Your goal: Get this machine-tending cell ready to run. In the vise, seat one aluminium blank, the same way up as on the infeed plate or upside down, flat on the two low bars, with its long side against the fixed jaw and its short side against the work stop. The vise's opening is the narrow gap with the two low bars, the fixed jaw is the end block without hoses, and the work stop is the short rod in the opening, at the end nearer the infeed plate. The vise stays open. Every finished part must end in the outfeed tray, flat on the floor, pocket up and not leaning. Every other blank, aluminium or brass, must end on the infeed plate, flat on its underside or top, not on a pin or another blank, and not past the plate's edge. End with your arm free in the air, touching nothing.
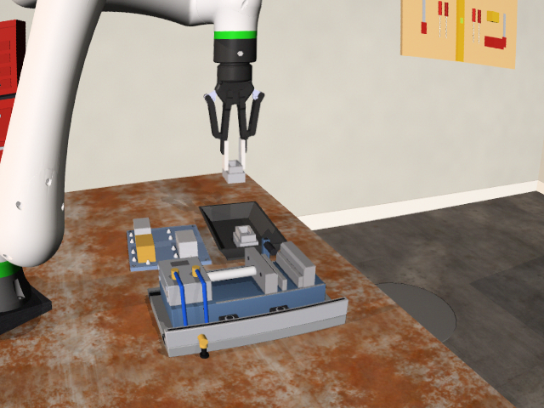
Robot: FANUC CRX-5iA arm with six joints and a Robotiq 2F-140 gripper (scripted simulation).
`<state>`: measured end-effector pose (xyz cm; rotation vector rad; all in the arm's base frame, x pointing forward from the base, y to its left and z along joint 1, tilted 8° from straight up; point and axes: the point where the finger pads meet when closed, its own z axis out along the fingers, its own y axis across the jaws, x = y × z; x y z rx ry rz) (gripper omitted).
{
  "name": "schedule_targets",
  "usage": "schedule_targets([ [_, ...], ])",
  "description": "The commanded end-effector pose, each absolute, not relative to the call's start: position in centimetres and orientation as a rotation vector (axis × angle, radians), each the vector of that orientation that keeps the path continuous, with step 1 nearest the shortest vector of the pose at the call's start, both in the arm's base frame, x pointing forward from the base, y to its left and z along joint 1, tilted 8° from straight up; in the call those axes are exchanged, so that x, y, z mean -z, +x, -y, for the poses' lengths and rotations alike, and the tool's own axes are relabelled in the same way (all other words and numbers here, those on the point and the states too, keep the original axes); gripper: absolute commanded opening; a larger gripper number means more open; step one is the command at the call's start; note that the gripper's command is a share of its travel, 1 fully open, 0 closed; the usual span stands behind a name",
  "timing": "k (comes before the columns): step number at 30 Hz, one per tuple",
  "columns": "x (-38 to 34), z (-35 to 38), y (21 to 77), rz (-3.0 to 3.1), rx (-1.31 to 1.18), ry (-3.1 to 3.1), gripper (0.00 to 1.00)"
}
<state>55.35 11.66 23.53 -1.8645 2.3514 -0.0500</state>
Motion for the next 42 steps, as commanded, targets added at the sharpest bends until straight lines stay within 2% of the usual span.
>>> schedule_targets([
  [1, -23.6, -11.7, 55.4, -2.351, 0.05, -1.864, 0.0],
  [42, -20.3, -11.9, 55.8, -2.351, 0.05, -1.864, 0.0],
])
